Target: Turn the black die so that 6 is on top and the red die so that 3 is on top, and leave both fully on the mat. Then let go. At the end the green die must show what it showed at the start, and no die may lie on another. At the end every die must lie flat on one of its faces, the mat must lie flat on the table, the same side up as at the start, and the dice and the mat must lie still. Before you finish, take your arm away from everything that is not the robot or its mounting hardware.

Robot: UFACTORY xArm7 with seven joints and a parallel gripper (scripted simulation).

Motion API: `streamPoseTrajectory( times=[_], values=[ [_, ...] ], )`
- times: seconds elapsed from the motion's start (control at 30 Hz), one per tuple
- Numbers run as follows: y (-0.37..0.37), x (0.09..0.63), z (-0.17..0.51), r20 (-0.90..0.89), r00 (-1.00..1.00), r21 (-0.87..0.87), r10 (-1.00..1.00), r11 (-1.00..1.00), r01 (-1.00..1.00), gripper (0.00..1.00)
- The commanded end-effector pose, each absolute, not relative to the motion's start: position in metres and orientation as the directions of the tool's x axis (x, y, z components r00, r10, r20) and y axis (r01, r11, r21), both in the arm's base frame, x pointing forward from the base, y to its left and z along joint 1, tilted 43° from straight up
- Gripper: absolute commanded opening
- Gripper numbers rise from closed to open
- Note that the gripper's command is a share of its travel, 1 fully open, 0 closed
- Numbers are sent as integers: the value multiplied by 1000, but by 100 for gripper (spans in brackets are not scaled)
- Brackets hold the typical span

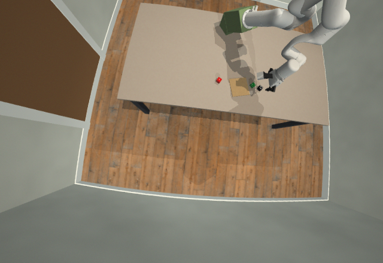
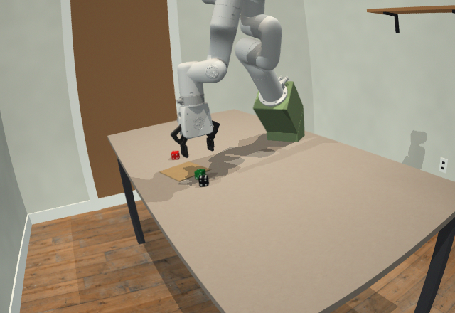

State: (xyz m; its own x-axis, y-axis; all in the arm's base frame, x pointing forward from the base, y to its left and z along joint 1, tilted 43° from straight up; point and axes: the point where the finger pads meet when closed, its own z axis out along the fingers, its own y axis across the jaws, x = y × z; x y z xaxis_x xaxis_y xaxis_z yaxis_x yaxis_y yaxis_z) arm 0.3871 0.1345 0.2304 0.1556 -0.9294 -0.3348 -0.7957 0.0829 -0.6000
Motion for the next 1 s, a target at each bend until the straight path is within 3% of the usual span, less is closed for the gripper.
streamPoseTrajectory(
  times=[0.0, 0.47, 0.63, 0.67, 0.97],
  values=[
    [137, 388, 228, -422, 8, -531, -906, 241, -812, 100],
    [143, 390, 220, -597, -310, -322, -740, 576, -752, 100],
    [143, 390, 220, -609, -340, -299, -717, 604, -739, 100],
    [143, 390, 220, -609, -340, -299, -717, 604, -739, 47],
    [143, 390, 220, -609, -340, -299, -717, 604, -739, 47]
  ],
)
